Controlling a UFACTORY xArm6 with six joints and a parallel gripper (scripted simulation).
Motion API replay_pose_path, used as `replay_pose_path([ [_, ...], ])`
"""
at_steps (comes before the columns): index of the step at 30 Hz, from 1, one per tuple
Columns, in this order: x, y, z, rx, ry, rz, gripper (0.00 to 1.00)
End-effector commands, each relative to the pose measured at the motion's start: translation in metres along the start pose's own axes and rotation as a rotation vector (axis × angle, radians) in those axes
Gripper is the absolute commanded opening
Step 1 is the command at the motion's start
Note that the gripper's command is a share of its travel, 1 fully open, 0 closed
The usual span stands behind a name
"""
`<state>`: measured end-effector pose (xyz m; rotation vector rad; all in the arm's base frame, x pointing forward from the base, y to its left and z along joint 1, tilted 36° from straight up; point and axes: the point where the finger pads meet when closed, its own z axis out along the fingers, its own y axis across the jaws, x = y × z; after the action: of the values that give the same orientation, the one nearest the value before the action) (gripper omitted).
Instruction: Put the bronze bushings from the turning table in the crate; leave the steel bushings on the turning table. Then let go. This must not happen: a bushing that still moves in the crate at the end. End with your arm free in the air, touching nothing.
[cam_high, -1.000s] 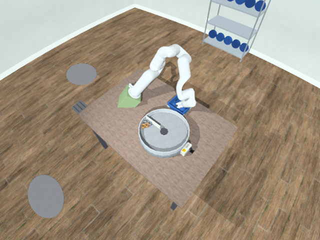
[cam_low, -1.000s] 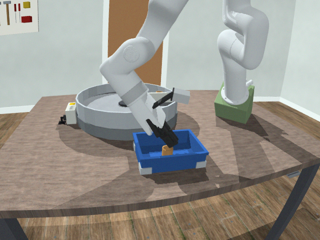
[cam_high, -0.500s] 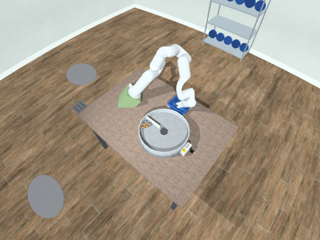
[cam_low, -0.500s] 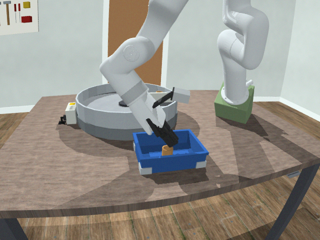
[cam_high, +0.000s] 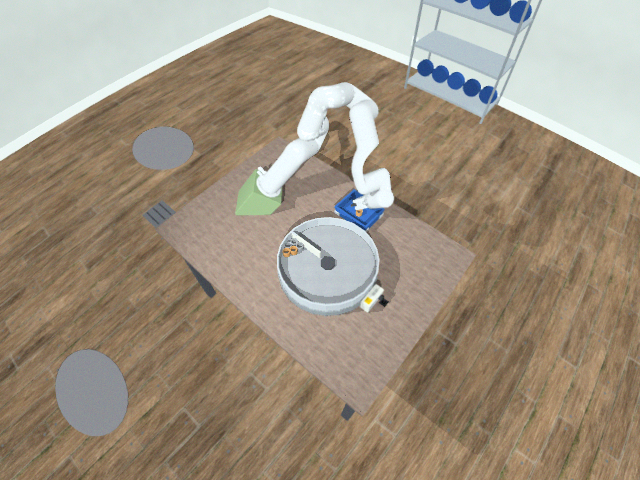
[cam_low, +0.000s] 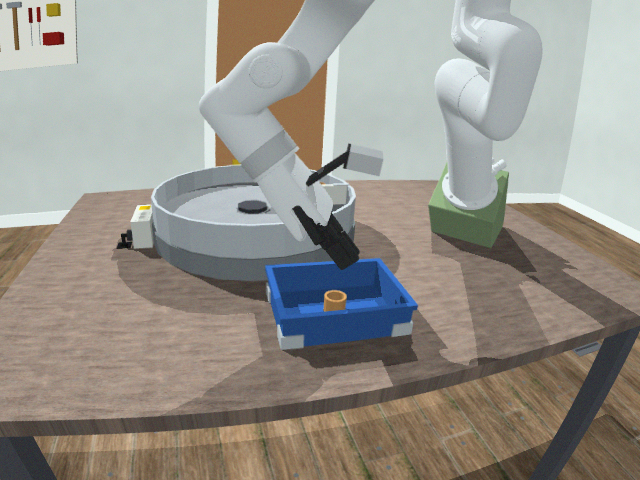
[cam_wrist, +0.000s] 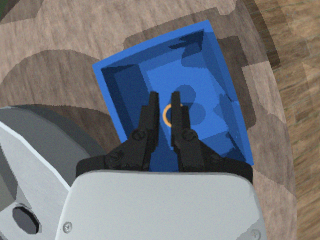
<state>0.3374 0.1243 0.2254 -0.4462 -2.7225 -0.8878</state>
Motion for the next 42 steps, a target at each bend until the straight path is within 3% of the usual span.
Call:
replay_pose_path([
  [1,0.011,0.0,-0.015,-0.001,-0.001,-0.001,0.12],
  [12,0.033,0.0,-0.04,-0.001,-0.001,-0.001,0.12],
  [42,0.034,0.0,-0.042,-0.001,-0.001,-0.001,0.12],
])
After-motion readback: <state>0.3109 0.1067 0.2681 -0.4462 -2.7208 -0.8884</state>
